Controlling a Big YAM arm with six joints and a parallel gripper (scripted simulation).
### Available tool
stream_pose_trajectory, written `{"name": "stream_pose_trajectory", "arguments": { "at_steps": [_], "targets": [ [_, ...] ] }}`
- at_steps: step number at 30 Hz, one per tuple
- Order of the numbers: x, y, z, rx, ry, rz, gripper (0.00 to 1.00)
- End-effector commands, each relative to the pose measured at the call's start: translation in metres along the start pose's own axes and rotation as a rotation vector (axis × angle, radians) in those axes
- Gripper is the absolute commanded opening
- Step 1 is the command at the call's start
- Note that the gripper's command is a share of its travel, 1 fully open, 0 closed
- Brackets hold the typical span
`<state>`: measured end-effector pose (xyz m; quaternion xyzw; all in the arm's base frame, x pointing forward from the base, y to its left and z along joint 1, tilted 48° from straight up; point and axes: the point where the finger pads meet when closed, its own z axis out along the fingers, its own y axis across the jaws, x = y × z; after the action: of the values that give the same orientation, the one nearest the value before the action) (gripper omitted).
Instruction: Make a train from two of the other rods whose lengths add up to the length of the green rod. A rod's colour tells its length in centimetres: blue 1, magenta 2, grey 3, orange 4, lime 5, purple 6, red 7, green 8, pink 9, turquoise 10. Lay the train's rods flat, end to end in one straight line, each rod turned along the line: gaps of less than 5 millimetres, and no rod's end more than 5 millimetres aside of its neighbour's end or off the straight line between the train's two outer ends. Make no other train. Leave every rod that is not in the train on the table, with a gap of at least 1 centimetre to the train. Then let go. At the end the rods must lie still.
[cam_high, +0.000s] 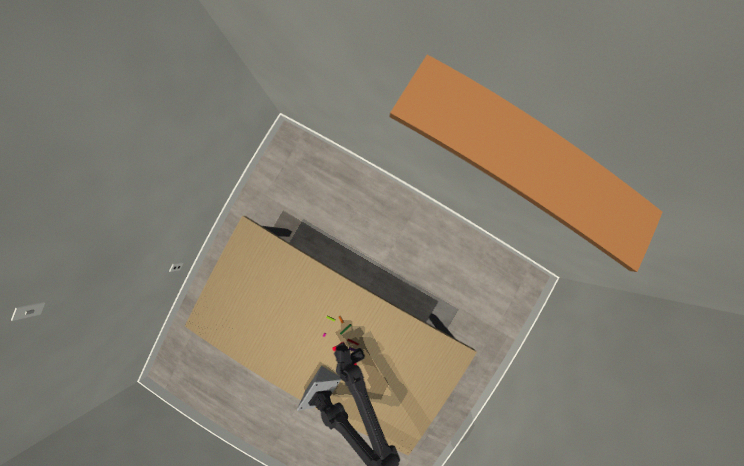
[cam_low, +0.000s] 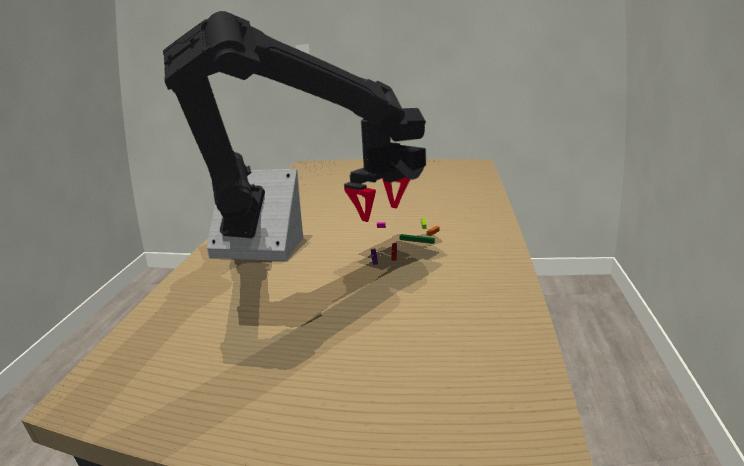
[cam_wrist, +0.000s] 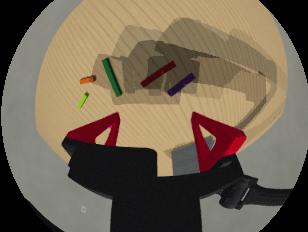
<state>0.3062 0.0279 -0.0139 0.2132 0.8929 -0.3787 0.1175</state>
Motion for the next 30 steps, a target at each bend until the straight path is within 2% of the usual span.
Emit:
{"name": "stream_pose_trajectory", "arguments": {
  "at_steps": [1,3,5,6,9,10,16,17,20,21,23,24,26,27,28,30],
  "targets": [
    [-0.01,-0.007,-0.001,-0.015,-0.009,0.133,1.0],
    [-0.009,-0.007,-0.001,-0.013,-0.008,0.132,1.0],
    [-0.008,0.001,-0.011,-0.032,-0.029,0.113,1.0],
    [-0.012,-0.012,0.0,-0.014,-0.009,0.219,1.0],
    [-0.01,-0.009,-0.004,-0.019,-0.017,0.205,1.0],
    [-0.014,-0.016,0.001,-0.013,-0.009,0.298,1.0],
    [-0.013,-0.008,-0.009,-0.033,-0.029,0.279,1.0],
    [-0.015,-0.021,0.002,-0.012,-0.01,0.374,1.0],
    [-0.014,-0.019,0.0,-0.015,-0.014,0.366,1.0],
    [-0.017,-0.025,0.003,-0.011,-0.01,0.444,1.0],
    [-0.014,-0.02,-0.004,-0.024,-0.025,0.421,1.0],
    [-0.018,-0.028,0.004,-0.009,-0.01,0.508,1.0],
    [-0.017,-0.028,0.002,-0.01,-0.012,0.502,1.0],
    [-0.018,-0.023,-0.003,-0.024,-0.023,0.493,1.0],
    [-0.019,-0.032,0.004,-0.008,-0.011,0.566,1.0],
    [-0.018,-0.031,0.003,-0.01,-0.014,0.558,1.0]
  ]
}}
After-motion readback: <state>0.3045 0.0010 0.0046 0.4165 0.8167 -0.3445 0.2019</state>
